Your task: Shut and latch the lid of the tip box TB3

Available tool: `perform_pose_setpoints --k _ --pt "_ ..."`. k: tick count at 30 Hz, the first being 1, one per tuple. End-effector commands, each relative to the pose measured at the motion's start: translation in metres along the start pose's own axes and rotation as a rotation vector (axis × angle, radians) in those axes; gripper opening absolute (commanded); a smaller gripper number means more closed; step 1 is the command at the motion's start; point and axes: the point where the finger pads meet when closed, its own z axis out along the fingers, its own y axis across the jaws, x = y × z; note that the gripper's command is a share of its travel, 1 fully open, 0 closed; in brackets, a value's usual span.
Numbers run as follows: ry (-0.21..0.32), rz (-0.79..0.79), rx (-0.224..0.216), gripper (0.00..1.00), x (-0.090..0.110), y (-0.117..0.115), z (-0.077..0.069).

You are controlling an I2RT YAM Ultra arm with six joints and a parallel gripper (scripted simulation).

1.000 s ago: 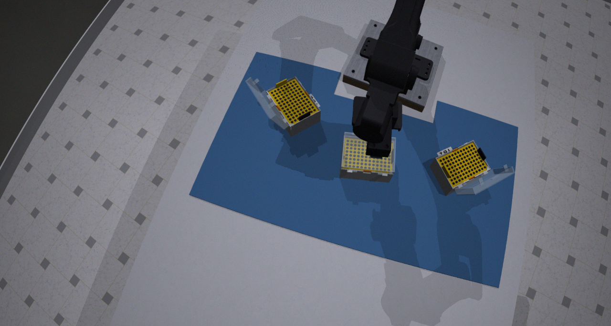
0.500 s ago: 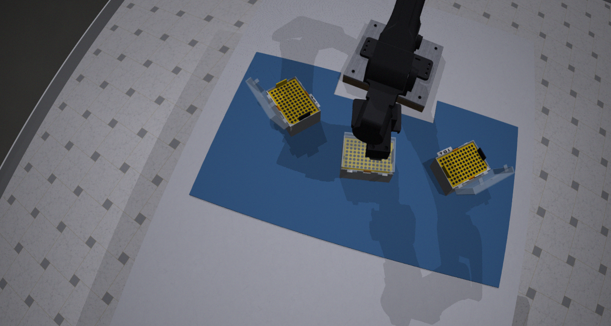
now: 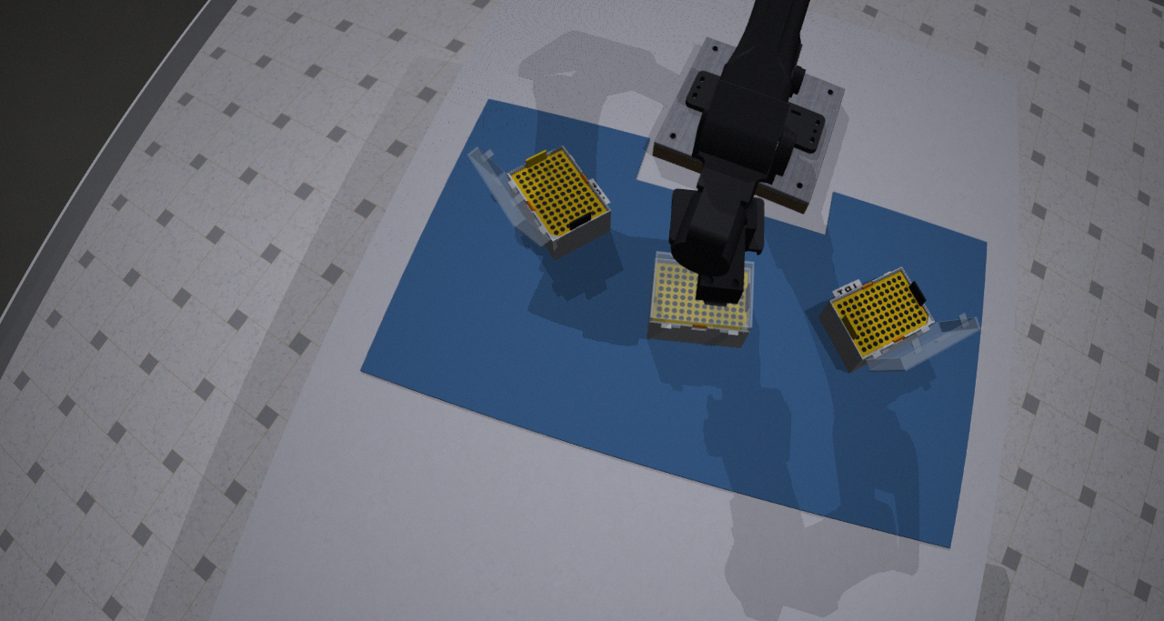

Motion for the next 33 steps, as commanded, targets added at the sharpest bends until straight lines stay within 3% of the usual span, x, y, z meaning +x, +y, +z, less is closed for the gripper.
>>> perform_pose_setpoints --k 1,33 --pt "-0.02 0.0 0.005 0.0 -0.0044 -0.0009 -0.0016" --pt "-0.02 0.0 0.005 0.0 -0.0046 -0.001 0.0078"
